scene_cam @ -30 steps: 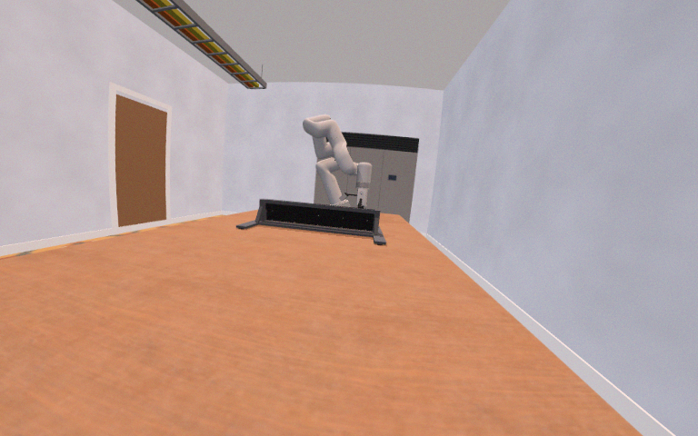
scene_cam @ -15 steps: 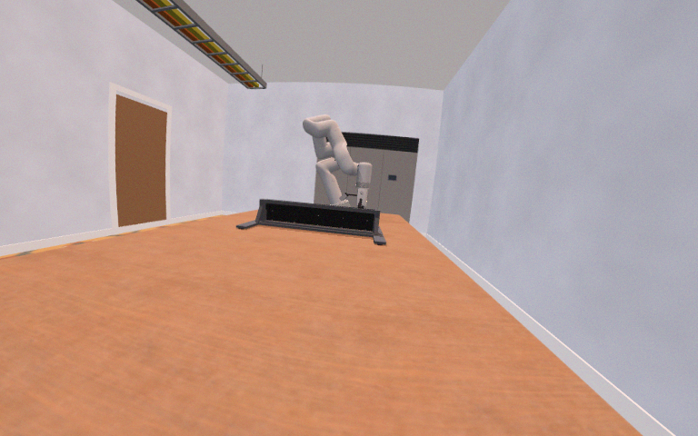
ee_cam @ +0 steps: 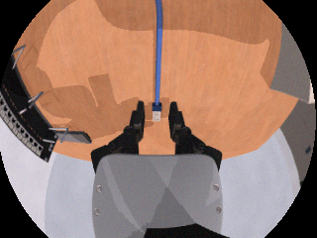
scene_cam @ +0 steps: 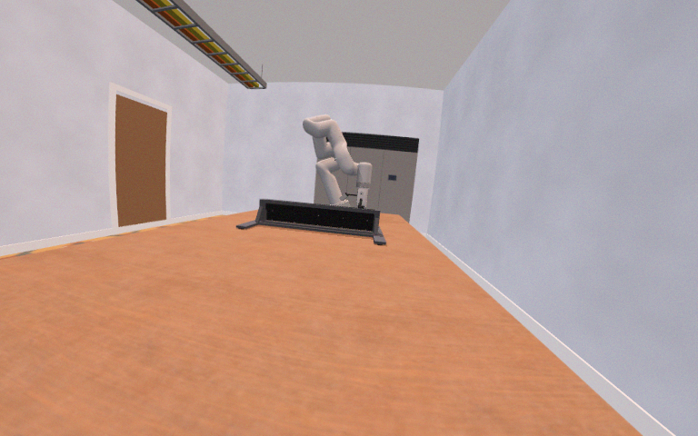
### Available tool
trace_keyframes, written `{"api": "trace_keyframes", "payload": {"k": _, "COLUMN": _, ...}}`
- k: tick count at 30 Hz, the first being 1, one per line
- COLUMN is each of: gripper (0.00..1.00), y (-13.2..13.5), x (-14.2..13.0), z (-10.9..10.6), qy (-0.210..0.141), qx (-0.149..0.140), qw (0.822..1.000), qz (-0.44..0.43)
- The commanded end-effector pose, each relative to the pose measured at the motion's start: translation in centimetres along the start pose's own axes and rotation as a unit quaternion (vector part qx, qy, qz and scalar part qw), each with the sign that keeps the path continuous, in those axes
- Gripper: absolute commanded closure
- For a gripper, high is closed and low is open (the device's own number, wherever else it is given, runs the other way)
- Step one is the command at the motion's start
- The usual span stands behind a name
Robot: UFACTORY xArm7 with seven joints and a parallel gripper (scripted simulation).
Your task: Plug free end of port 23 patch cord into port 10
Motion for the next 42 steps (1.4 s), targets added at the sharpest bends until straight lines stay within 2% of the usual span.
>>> {"api": "trace_keyframes", "payload": {"k": 1, "gripper": 0.62, "y": -0.08, "x": -0.12, "z": -0.12, "qy": -0.001, "qx": 0.001, "qw": 1.000, "qz": 0.000}}
{"api": "trace_keyframes", "payload": {"k": 42, "gripper": 0.62, "y": -0.08, "x": -0.12, "z": 0.62, "qy": -0.001, "qx": 0.001, "qw": 1.000, "qz": 0.000}}
Point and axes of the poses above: the point where the finger pads meet when closed, its own z axis out along the fingers, its own y axis across the jaws, x = y × z, the point moved 2 cm from there along -z, back along the fingers
